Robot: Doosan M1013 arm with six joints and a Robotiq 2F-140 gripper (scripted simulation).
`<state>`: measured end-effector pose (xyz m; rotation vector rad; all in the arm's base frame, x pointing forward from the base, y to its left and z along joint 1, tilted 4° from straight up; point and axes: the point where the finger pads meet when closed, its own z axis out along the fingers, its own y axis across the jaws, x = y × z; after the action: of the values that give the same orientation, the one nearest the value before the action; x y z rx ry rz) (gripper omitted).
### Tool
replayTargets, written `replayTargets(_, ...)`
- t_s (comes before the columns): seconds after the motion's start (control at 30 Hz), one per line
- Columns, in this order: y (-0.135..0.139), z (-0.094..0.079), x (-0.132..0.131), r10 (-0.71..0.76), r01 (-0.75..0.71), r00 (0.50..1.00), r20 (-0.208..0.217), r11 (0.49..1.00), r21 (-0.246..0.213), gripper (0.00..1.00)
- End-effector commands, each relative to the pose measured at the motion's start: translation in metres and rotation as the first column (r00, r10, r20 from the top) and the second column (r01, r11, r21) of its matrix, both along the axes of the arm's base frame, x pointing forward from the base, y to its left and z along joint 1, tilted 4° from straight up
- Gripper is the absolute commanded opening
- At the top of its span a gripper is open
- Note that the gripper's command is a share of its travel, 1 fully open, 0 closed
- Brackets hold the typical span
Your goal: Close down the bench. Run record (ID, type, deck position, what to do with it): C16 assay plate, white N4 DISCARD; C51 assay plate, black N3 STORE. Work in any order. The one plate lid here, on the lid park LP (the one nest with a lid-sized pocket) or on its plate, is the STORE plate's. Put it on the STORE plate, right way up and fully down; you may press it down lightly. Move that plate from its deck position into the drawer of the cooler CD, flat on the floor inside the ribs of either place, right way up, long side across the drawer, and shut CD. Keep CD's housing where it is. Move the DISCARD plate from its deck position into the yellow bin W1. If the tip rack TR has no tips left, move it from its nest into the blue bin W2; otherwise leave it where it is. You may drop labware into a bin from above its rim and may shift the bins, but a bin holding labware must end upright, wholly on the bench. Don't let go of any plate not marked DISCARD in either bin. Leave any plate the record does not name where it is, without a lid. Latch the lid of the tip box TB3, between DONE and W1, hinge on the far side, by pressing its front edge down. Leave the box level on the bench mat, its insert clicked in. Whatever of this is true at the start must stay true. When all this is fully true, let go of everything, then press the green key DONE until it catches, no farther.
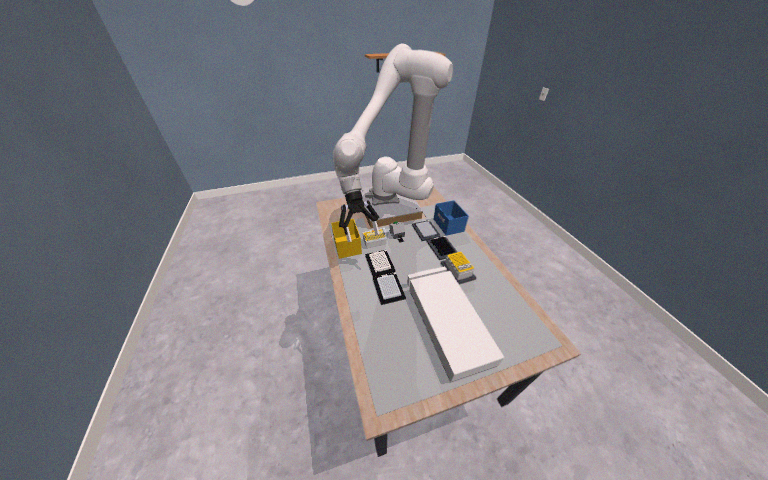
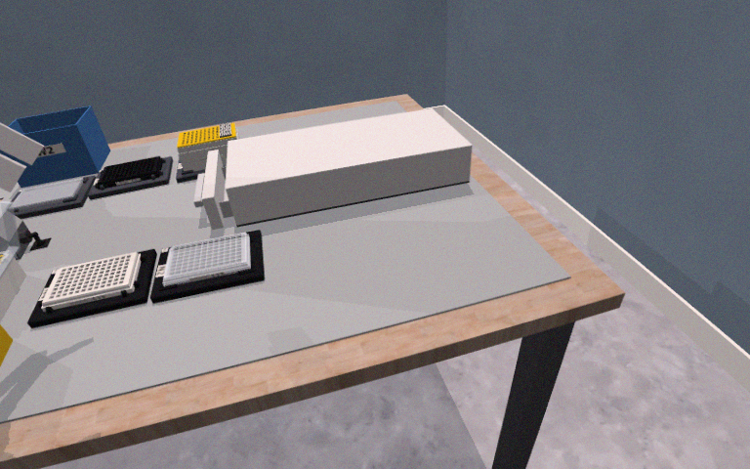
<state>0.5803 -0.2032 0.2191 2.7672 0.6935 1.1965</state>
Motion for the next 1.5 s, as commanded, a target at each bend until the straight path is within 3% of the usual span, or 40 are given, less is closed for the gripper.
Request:
replayTargets(0.0, 0.01, 0.0, 0.0, 0.014, -0.013, 0.999, -0.031, 0.999, 0.036, 0.0)
replayTargets(0.27, 0.045, -0.002, 0.0, 0.028, -0.023, 0.998, -0.064, 0.997, 0.069, 0.0)
replayTargets(0.33, 0.055, -0.003, -0.001, 0.04, -0.03, 0.994, -0.1, 0.995, 0.099, 0.0)
replayTargets(0.5, 0.066, -0.004, -0.002, 0.04, -0.03, 0.994, -0.1, 0.995, 0.099, 0.0)
replayTargets(0.57, 0.076, -0.004, -0.004, 0.05, -0.033, 0.989, -0.137, 0.991, 0.126, 0.0)
replayTargets(0.63, 0.086, -0.005, -0.005, 0.05, -0.033, 0.989, -0.137, 0.991, 0.126, 0.0)
replayTargets(0.7, 0.095, -0.006, -0.007, 0.059, -0.032, 0.982, -0.177, 0.988, 0.149, 0.0)
replayTargets(0.8, 0.105, -0.007, -0.01, 0.059, -0.032, 0.982, -0.177, 0.988, 0.149, 0.0)
replayTargets(0.87, 0.115, -0.007, -0.012, 0.065, -0.028, 0.974, -0.218, 0.985, 0.169, 0.0)
replayTargets(0.93, 0.124, -0.008, -0.015, 0.065, -0.028, 0.974, -0.218, 0.985, 0.169, 0.0)
replayTargets(1.0, 0.133, -0.009, -0.018, 0.069, -0.021, 0.963, -0.259, 0.983, 0.184, 0.0)
replayTargets(1.07, 0.133, -0.009, -0.018, 0.069, -0.021, 0.963, -0.259, 0.983, 0.184, 0.0)
replayTargets(1.13, 0.142, -0.01, -0.022, 0.07, -0.01, 0.951, -0.301, 0.981, 0.195, 0.0)
replayTargets(1.27, 0.156, -0.011, -0.027, 0.07, -0.01, 0.951, -0.301, 0.981, 0.195, 0.0)
replayTargets(1.3, 0.161, -0.011, -0.029, 0.068, -0.001, 0.941, -0.332, 0.98, 0.2, 0.0)
replayTargets(1.4, 0.171, -0.012, -0.034, 0.068, 0.003, 0.937, -0.343, 0.979, 0.202, 0.0)
replayTargets(1.47, 0.18, -0.013, -0.039, 0.062, 0.019, 0.921, -0.385, 0.979, 0.203, 0.0)
